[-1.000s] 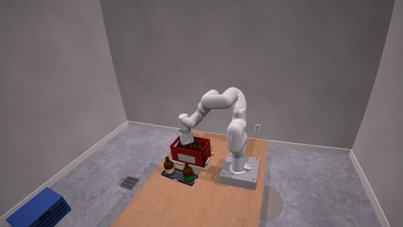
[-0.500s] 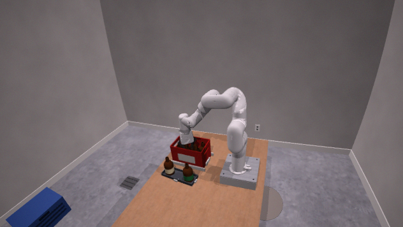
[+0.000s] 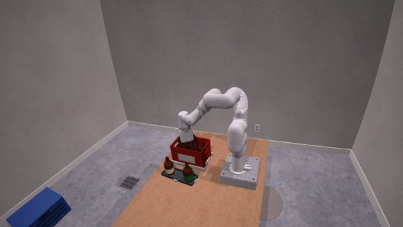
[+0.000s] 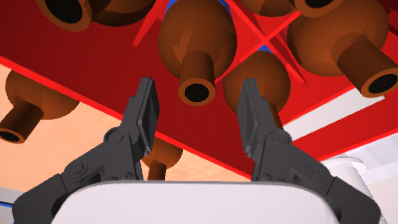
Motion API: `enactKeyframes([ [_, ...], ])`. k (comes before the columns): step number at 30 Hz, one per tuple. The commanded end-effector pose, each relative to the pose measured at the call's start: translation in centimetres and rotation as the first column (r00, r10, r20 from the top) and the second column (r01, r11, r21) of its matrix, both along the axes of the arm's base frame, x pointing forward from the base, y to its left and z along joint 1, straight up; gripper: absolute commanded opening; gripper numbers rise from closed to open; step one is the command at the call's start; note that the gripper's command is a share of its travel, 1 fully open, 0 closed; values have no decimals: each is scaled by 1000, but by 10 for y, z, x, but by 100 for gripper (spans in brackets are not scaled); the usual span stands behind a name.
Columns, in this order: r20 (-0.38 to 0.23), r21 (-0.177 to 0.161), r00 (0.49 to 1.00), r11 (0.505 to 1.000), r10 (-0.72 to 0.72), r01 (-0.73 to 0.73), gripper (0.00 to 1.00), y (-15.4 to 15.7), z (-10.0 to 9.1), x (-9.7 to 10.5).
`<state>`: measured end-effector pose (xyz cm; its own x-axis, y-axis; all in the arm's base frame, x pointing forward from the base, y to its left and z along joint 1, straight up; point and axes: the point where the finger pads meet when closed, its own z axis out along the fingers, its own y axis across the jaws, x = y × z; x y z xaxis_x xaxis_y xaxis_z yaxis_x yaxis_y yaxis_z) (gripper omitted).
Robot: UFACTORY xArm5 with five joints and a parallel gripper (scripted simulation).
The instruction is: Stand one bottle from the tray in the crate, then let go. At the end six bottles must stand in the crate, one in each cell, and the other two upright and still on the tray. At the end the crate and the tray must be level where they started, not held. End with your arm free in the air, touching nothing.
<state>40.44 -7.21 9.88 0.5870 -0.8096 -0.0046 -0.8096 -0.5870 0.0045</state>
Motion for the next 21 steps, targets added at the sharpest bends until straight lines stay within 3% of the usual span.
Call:
enactKeyframes([
  [1, 3, -1, 1000, 1000, 0, 0, 65, 0, 11, 1],
  [21, 3, -1, 1000, 1000, 0, 0, 65, 0, 53, 1],
])
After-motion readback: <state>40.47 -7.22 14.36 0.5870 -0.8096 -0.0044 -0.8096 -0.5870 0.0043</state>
